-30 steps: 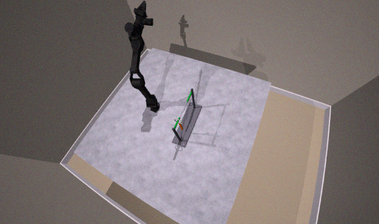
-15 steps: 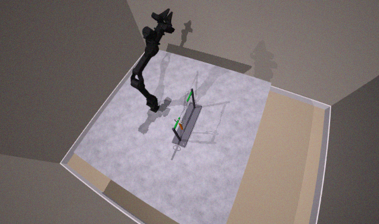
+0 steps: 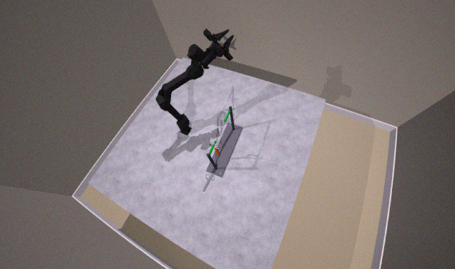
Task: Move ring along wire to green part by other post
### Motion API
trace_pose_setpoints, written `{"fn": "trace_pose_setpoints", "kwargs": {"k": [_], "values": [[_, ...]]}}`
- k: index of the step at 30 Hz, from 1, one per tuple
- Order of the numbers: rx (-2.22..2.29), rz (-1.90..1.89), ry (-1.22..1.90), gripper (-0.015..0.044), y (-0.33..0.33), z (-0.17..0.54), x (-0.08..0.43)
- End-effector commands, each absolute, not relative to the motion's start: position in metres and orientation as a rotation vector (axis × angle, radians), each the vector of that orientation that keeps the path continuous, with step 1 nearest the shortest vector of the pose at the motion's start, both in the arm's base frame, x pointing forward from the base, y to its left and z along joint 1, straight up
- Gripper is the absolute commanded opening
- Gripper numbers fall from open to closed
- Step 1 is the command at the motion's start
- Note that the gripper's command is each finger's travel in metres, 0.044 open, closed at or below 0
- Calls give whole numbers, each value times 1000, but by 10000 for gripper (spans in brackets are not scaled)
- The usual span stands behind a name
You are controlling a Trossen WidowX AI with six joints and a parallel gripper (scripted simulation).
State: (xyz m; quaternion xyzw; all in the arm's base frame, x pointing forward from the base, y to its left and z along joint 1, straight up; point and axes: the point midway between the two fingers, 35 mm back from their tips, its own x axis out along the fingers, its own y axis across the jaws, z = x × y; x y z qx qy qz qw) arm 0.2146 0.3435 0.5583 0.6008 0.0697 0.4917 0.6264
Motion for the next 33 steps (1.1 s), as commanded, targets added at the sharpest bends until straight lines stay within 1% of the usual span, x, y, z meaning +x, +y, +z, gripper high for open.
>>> {"fn": "trace_pose_setpoints", "kwargs": {"k": [1, 10, 18, 26, 33], "values": [[1278, 1059, 79, 160, 325, 547, 244], [1013, 842, -92, 160, 260, 516, 319], [777, 639, -189, 160, 187, 487, 370], [546, 432, -241, 160, 104, 457, 401], [351, 252, -252, 160, 27, 430, 412]]}}
